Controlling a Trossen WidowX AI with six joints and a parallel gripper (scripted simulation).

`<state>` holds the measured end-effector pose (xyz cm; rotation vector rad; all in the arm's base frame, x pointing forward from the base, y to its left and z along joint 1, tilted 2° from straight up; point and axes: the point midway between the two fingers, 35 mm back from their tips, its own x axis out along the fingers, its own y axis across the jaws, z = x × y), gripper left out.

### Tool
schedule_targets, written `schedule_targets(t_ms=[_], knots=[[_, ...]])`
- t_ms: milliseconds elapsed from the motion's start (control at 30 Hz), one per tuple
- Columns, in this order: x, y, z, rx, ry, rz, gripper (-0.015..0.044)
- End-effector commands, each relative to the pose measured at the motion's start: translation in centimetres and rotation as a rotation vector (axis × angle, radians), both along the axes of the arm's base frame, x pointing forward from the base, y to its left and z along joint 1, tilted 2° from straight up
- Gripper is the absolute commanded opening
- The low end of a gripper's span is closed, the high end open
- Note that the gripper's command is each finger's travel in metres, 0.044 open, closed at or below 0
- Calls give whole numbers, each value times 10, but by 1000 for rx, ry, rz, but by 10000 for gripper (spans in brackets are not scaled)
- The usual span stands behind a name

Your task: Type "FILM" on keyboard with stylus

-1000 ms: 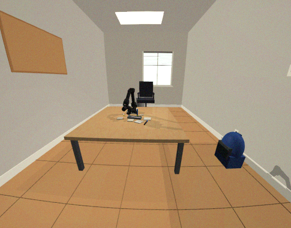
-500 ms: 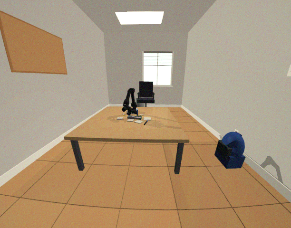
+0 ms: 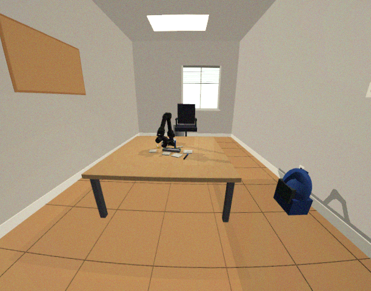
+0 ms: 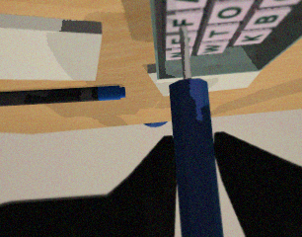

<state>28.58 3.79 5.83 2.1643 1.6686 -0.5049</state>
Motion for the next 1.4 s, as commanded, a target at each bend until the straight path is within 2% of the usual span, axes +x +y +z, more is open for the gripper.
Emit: schedule_targets(t_ms=[0, 567, 900, 1233, 1333, 1367], knots=[[0, 1, -3, 7, 5, -3, 81], [0, 1, -5, 7, 5, -3, 81], [-2, 0, 31, 7, 4, -3, 81], [-3, 1, 29, 5, 10, -3, 84], [-3, 1, 29, 5, 10, -3, 64], [-3, 0, 29, 5, 10, -3, 38]])
